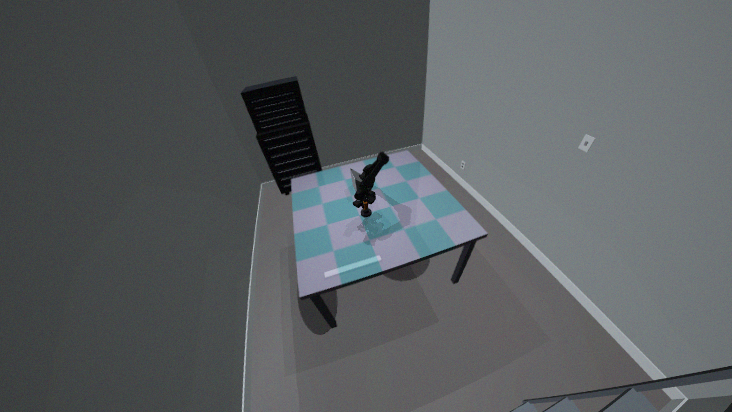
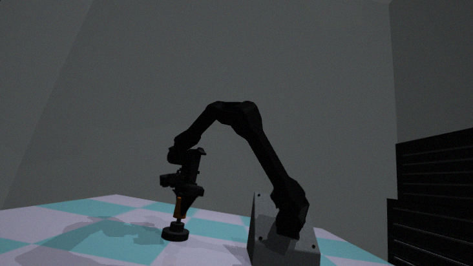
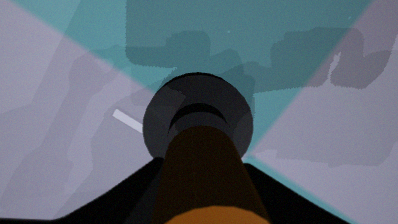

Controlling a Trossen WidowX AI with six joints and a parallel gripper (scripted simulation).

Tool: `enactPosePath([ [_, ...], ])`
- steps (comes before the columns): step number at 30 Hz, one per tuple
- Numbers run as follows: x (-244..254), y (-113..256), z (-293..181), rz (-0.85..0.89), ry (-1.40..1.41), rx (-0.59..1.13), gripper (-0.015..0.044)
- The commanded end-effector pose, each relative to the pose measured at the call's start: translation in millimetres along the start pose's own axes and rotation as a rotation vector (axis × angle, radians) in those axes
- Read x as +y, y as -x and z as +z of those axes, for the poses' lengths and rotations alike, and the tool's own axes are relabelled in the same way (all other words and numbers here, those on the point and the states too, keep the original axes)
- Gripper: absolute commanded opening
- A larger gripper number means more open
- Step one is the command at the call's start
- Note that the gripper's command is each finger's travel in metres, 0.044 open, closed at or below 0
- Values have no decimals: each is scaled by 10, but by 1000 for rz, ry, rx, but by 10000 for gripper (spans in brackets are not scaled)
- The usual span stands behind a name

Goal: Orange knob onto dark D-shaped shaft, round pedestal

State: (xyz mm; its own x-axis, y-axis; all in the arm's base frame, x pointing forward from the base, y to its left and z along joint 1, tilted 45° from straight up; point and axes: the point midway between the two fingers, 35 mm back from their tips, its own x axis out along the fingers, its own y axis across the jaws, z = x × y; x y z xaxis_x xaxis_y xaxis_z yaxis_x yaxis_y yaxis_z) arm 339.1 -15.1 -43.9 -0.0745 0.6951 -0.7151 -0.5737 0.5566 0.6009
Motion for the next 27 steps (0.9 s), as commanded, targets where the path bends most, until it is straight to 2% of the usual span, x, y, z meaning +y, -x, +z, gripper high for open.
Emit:
enactPosePath([
  [1,-1,-5,4,1,6,-2,0],
  [14,-17,46,16,1,6,-2,0],
  [21,-20,32,12,1,205,-2,0],
  [27,-7,8,0,1,216,-2,0],
])
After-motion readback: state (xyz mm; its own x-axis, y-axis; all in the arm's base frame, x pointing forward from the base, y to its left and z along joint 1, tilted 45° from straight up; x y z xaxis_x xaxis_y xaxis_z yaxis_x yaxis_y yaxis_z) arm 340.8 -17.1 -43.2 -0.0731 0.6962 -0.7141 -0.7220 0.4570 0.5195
